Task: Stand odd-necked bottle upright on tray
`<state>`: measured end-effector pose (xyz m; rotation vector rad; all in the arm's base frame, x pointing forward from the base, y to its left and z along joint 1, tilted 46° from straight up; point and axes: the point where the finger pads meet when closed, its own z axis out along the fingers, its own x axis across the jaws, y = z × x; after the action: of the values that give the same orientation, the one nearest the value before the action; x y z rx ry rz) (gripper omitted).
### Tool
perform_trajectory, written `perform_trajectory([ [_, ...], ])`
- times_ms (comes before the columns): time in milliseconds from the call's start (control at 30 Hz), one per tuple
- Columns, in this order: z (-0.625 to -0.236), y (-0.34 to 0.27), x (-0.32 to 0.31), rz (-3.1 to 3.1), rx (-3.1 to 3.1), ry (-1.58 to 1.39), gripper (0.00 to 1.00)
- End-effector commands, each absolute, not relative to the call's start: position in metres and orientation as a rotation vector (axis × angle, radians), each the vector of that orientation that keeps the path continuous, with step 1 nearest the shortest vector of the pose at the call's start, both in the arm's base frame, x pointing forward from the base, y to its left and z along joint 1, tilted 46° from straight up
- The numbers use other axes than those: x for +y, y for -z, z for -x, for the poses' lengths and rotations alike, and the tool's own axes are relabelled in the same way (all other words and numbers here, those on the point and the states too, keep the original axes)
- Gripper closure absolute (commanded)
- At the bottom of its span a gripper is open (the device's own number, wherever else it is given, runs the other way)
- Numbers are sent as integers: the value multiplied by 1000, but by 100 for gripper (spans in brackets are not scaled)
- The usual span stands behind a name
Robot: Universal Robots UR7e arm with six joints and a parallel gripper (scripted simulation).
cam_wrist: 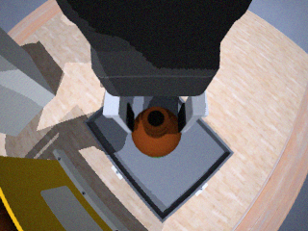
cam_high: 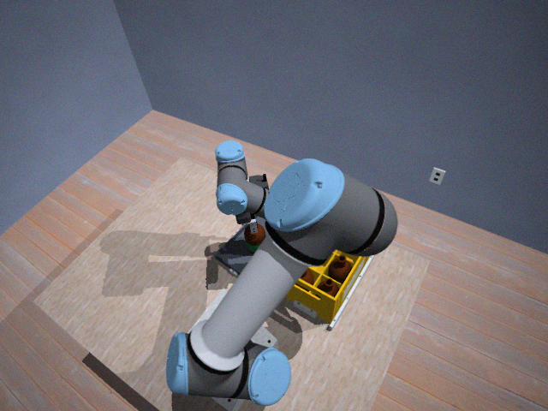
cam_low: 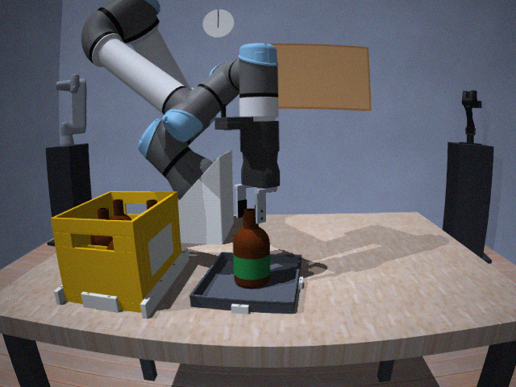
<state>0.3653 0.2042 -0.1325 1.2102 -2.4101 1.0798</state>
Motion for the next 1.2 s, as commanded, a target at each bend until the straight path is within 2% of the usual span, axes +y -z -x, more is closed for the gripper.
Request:
perform_trajectory([
  [0, -366, 132, 205, -1211, -2411, -1080, 0],
  [1167, -365, 129, 208, -1211, -2411, -1080, 0],
])
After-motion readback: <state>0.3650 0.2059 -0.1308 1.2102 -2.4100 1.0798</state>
